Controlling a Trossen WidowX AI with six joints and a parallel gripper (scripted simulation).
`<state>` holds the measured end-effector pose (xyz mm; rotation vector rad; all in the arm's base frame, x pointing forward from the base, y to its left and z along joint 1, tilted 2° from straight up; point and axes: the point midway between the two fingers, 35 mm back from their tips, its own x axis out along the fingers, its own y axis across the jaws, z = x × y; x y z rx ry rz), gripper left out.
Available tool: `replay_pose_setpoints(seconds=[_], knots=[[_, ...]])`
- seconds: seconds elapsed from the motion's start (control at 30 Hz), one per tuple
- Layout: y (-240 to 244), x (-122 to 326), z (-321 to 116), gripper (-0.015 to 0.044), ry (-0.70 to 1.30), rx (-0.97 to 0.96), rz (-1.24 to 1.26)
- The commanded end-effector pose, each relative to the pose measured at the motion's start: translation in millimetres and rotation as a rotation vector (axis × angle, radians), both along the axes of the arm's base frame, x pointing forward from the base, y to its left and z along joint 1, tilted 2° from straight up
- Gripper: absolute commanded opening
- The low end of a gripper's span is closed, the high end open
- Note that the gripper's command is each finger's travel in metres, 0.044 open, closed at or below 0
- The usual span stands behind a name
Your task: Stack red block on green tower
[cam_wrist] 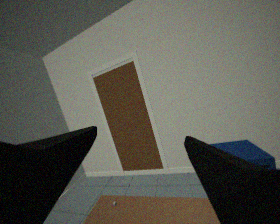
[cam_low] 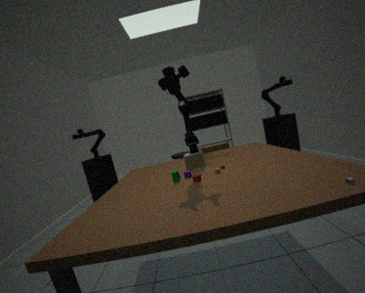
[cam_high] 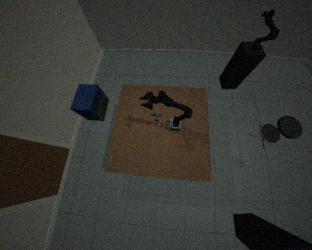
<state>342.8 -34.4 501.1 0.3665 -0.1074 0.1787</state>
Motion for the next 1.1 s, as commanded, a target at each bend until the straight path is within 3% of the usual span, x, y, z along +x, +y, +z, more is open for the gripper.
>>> replay_pose_setpoints(seconds=[0.0, 0.27, 0.5, 0.77, 1.07], knots=[[-9.8, 32.2, -45.9, 0.044, 0.161, 0.065, -0.03], [-25.1, 82.3, -158.6, 0.044, 0.534, 0.18, -0.113], [-30.6, 96.8, -260.2, 0.044, 0.865, 0.241, -0.2], [-30.0, 81.7, -368.2, 0.044, 1.245, 0.255, -0.31], [-26.3, 34.1, -464.1, 0.044, 1.661, 0.196, -0.439]])
